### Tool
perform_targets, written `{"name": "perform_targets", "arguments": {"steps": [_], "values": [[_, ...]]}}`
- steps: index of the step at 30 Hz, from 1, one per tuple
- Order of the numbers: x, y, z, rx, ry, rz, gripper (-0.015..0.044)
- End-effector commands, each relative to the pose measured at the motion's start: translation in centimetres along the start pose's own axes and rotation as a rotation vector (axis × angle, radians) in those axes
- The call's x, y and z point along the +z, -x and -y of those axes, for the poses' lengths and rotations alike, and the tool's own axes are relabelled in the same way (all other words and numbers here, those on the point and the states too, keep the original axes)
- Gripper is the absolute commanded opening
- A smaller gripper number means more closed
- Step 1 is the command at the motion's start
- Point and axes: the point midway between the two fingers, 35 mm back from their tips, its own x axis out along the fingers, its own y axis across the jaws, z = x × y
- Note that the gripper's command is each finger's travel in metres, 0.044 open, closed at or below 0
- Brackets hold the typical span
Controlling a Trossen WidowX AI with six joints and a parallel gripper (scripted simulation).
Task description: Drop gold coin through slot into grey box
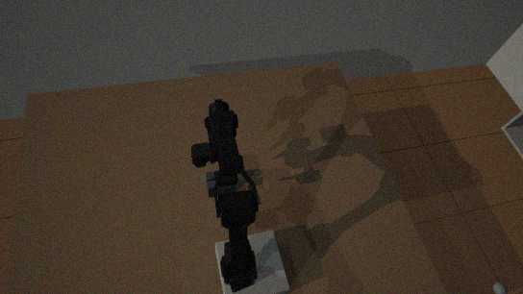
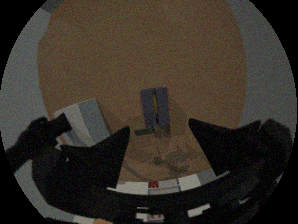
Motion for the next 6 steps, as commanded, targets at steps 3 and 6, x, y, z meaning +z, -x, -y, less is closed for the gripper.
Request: {"name": "perform_targets", "arguments": {"steps": [3,6], "values": [[0.00,0.57,-0.22,0.006,0.003,0.000,0.0440],[0.00,0.57,-0.22,0.006,0.003,0.000,0.0440]]}}
